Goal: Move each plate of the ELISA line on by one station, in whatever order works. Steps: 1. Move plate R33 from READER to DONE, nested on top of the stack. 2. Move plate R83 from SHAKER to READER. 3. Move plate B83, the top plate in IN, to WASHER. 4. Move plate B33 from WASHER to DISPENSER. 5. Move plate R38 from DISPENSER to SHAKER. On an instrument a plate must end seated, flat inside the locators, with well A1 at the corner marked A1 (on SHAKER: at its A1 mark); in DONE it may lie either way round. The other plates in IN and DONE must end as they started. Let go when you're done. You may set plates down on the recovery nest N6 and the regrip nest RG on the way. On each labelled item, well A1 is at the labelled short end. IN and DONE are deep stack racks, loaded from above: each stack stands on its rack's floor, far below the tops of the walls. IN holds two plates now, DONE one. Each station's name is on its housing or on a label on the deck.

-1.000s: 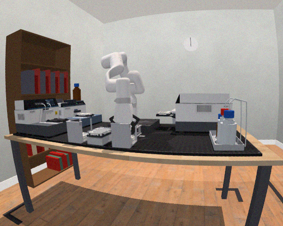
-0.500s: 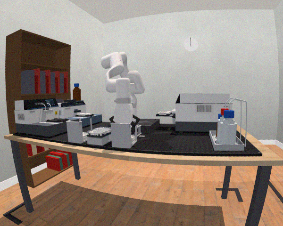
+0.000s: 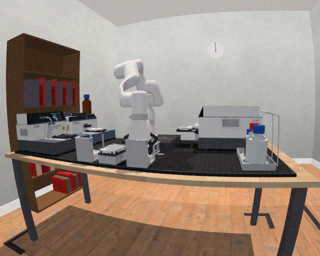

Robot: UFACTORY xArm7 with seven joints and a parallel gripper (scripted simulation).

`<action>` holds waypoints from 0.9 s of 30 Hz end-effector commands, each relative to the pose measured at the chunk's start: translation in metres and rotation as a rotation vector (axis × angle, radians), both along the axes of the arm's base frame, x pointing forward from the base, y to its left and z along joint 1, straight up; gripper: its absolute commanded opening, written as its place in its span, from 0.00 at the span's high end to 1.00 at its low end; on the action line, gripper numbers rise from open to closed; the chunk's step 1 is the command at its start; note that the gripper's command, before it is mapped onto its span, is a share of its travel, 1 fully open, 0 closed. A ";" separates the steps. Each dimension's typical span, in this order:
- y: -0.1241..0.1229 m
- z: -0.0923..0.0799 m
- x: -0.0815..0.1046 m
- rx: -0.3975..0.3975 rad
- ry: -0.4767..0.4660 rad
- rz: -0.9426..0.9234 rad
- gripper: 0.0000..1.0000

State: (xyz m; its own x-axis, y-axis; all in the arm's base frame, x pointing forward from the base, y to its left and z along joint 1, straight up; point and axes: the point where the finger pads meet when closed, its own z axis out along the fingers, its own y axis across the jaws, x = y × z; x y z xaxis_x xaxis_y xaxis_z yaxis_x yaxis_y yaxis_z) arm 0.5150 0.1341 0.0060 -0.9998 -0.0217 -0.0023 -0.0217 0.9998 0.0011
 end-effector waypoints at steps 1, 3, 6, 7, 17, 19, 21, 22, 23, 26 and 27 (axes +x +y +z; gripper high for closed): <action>0.000 -0.003 0.001 0.001 -0.004 0.000 0.00; 0.000 -0.004 0.002 0.001 -0.004 0.000 0.00; 0.000 -0.004 0.002 0.001 -0.004 0.000 0.00; 0.000 -0.004 0.002 0.001 -0.004 0.000 0.00; 0.000 -0.003 0.002 0.001 -0.004 0.000 0.00; 0.000 -0.004 0.002 0.001 -0.004 0.000 0.00; 0.000 -0.005 0.001 0.001 -0.004 0.000 0.00; 0.000 -0.005 0.001 0.001 -0.004 0.000 0.00; 0.000 -0.005 0.001 0.001 -0.004 0.000 0.00; 0.000 -0.006 0.001 0.001 -0.004 0.000 0.00; 0.000 -0.006 0.001 0.001 -0.004 0.000 0.00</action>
State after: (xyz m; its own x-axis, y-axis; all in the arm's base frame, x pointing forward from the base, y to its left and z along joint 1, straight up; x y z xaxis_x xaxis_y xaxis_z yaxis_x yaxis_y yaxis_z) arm 0.5149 0.1341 -0.0014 -0.9998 -0.0216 -0.0021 -0.0216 0.9998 0.0010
